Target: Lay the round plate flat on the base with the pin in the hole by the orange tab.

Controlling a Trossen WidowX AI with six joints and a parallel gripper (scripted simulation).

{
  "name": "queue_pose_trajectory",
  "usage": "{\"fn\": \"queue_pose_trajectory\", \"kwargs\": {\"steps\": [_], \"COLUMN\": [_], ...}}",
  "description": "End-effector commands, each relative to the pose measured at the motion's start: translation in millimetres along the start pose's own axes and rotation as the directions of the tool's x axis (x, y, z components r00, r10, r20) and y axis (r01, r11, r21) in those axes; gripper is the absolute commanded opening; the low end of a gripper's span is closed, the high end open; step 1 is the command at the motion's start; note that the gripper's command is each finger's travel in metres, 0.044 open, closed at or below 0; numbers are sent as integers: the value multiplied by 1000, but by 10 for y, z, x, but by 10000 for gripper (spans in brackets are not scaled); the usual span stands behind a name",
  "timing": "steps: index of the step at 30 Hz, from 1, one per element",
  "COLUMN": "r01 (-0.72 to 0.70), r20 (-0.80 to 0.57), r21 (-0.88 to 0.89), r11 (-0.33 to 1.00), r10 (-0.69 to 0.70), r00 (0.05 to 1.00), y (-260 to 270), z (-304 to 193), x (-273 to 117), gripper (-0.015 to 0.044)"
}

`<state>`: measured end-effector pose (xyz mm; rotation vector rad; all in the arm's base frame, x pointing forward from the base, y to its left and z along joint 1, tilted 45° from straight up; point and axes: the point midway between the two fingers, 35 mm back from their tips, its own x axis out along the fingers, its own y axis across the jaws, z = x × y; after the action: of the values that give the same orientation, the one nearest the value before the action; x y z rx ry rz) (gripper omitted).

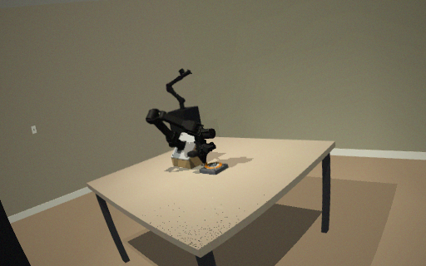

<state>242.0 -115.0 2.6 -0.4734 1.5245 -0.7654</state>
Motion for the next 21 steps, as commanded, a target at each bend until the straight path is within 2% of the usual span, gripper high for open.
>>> {"fn": "queue_pose_trajectory", "kwargs": {"steps": [1,15,21], "r01": [-5,-5,-8], "r20": [-10,-11,-10], "r21": [-8,-8,-8], "r11": [1000,1000,1000], "r10": [4,5,8], "r00": [1000,1000,1000], "y": [56,134,124], "z": [-40,-75,-55], "x": [21,29,-224], "gripper": [0,0,0]}}
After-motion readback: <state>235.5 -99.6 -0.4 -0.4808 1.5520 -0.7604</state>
